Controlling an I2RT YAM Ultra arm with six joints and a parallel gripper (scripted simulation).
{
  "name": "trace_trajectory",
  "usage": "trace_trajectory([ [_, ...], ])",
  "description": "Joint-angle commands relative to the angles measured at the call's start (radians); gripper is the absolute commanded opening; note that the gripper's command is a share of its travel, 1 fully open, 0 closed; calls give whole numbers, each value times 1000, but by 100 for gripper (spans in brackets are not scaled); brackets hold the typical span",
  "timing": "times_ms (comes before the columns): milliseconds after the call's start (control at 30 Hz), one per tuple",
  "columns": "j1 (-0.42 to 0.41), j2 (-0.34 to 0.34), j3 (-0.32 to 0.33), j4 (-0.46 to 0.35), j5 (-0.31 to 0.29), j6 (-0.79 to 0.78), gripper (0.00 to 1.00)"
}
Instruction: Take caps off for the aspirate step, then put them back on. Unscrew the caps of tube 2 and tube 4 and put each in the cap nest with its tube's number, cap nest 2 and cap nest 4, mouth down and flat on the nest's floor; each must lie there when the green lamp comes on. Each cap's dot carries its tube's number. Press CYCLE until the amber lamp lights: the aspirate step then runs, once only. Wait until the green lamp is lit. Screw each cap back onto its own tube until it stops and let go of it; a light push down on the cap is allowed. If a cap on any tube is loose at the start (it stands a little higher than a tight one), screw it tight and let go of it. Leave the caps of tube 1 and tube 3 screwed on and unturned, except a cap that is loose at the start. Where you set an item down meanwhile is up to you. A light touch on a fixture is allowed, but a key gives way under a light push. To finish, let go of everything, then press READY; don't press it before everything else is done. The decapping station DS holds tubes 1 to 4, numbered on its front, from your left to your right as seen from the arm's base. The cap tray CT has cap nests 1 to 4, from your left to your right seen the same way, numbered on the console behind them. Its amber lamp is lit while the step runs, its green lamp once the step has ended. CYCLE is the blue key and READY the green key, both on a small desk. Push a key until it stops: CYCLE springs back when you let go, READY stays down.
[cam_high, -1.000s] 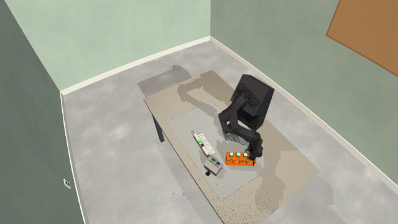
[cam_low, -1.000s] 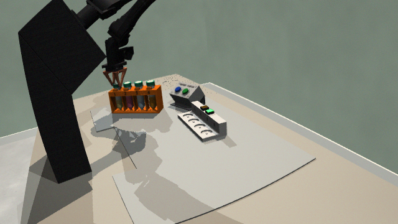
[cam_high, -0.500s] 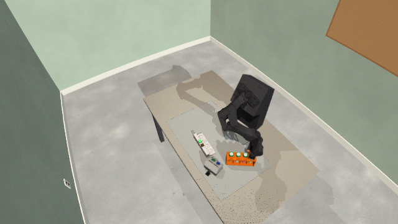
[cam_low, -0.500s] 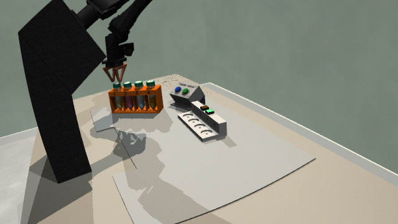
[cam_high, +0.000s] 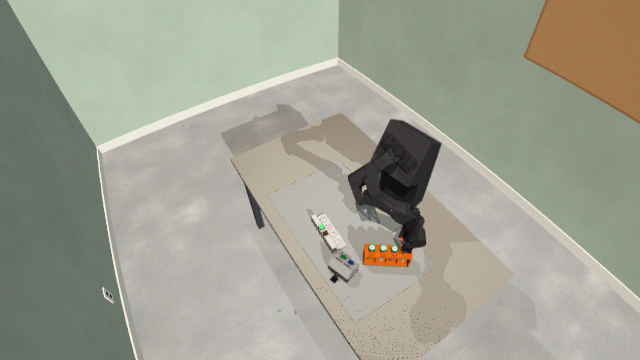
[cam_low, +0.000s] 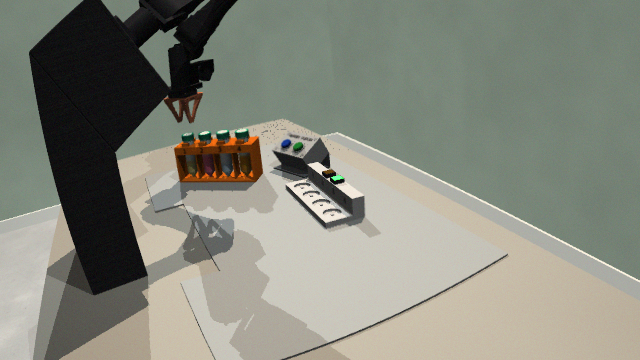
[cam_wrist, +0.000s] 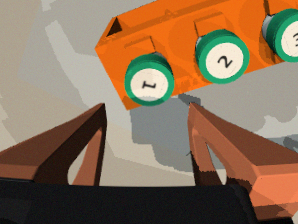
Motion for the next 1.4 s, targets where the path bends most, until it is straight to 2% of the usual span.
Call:
trace_trajectory([
  [0, -24, -55, -24, -3, -12, -186, 49],
  [67, -63, -108, -46, -5, -38, -341, 49],
  [367, -248, -311, -89, -53, -171, -510, 49],
  [700, -248, -311, -89, -53, -171, -510, 49],
  [1000, -302, -213, -67, 48, -213, -553, 49],
  [1167, -319, -182, -57, 77, -226, -566, 49],
  [1367, -319, -181, -57, 77, -226, -566, 49],
])
